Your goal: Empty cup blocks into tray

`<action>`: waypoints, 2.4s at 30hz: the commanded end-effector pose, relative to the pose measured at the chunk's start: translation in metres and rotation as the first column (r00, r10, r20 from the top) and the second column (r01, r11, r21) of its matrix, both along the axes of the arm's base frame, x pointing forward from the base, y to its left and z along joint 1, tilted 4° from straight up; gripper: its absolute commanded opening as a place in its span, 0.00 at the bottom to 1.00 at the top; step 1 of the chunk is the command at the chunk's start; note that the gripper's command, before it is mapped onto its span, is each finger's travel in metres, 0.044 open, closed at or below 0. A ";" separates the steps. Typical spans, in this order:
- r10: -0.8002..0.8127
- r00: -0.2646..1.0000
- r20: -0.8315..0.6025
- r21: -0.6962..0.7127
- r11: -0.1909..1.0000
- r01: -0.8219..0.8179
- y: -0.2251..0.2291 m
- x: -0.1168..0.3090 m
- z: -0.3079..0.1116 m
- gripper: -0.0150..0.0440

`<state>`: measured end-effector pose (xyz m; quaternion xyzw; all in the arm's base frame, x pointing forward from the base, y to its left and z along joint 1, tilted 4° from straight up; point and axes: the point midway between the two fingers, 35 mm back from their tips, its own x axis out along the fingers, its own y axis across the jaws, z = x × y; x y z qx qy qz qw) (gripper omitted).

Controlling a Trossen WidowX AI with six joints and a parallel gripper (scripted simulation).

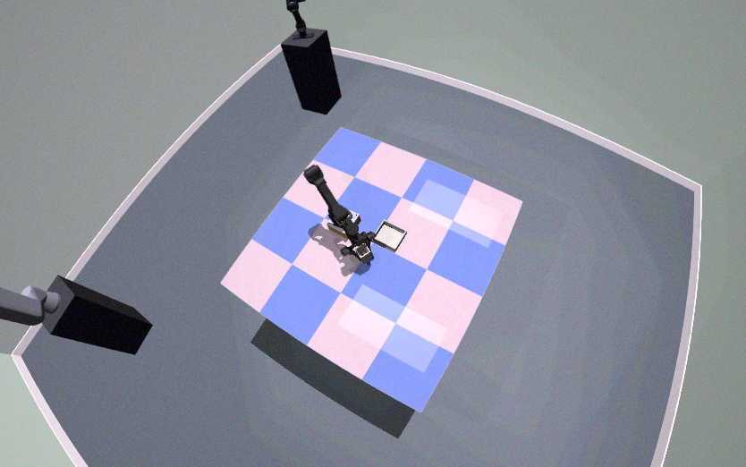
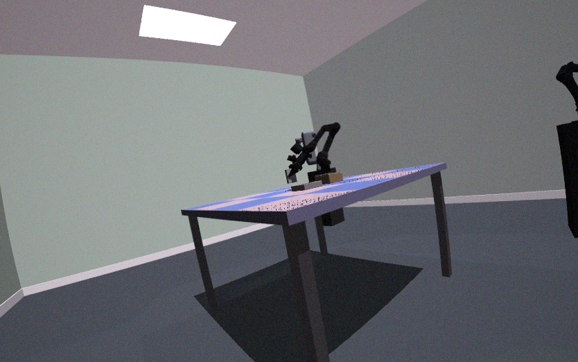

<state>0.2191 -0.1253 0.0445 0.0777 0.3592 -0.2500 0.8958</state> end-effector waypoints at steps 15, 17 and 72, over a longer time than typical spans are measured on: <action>0.263 0.965 0.018 0.010 0.965 -0.263 0.057 0.046 0.011 0.25; 0.294 0.956 0.018 0.012 0.956 -0.294 0.064 0.050 0.012 0.25; 0.358 0.922 0.148 0.367 0.846 -0.388 0.190 0.084 0.011 0.25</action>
